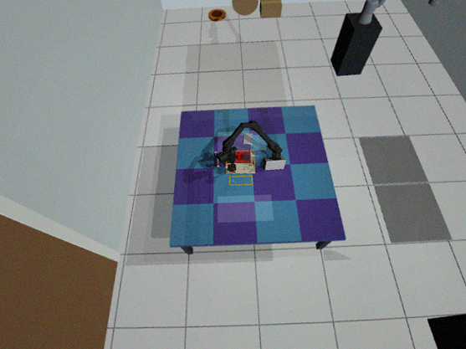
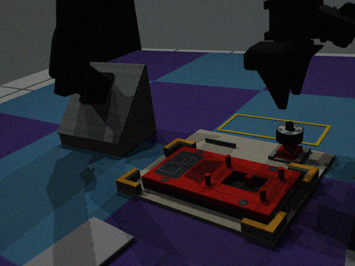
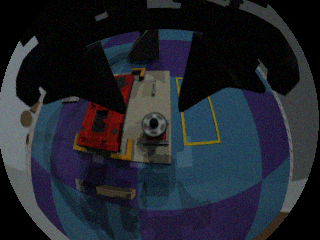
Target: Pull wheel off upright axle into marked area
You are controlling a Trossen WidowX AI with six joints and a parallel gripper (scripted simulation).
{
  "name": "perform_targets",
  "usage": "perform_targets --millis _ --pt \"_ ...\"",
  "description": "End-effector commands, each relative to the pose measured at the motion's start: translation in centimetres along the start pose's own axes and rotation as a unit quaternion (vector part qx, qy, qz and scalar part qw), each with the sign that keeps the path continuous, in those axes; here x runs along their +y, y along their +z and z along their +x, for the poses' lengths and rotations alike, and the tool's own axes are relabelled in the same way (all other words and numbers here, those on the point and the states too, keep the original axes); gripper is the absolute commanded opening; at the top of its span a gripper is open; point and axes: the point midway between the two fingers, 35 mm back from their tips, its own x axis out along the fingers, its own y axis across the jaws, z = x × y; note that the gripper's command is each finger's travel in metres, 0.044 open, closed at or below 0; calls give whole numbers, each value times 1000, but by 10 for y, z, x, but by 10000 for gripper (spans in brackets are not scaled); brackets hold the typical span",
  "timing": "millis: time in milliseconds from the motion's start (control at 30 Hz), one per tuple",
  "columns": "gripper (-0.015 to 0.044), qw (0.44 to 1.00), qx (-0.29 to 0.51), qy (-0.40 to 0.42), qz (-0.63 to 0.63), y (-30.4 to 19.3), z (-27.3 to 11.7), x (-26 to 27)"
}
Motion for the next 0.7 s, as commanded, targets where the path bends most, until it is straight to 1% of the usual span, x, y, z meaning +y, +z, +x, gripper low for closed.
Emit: perform_targets --millis 0,200,567,667 --pt "300 1000 -2 4 5 0 -15 -1" --pt "300 1000 -2 4 5 1 -9 0" --pt "300 1000 -3 2 6 1 53 -1" --pt "300 1000 -3 2 6 0 57 -1"
